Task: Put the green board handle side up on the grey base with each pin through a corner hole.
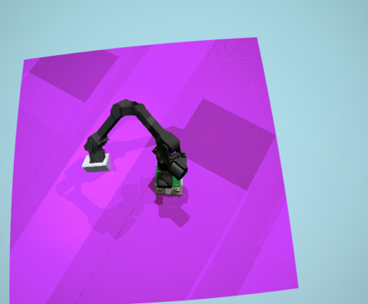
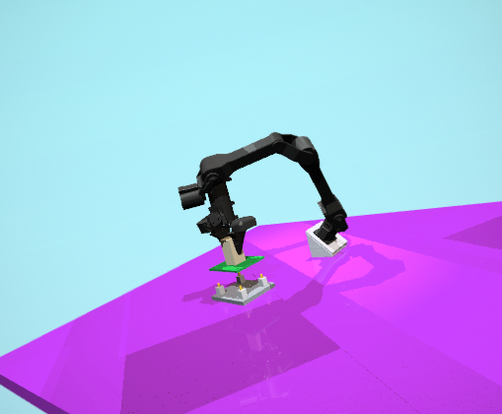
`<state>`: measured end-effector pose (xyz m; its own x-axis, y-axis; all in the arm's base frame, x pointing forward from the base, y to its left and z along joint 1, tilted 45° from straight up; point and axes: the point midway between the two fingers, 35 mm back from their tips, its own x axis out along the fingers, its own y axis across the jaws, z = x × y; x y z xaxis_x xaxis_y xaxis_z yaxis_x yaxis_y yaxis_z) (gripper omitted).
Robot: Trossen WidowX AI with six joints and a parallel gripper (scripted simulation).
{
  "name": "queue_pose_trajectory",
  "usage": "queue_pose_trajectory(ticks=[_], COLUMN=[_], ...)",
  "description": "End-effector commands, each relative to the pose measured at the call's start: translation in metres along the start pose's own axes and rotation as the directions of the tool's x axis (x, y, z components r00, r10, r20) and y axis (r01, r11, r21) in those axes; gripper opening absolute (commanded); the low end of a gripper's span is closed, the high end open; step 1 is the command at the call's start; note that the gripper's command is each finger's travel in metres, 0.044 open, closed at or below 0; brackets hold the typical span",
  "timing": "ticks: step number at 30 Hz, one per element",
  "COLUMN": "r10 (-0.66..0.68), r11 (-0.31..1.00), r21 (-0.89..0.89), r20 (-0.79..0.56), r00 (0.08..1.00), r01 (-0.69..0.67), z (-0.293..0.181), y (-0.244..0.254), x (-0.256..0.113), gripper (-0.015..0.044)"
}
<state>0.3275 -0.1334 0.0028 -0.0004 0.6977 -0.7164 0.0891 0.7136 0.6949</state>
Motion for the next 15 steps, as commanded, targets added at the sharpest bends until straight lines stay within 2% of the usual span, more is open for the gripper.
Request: queue_pose_trajectory(ticks=[1, 15], r10=[0.0, 0.0], r11=[1.0, 1.0], r21=[0.001, 0.022], r20=[0.001, 0.001], r00=[1.0, 1.0], r01=[0.0, 0.0], z=[0.0, 0.0], y=[0.0, -0.005], x=[0.002, 0.019], gripper=[0.0, 0.0])
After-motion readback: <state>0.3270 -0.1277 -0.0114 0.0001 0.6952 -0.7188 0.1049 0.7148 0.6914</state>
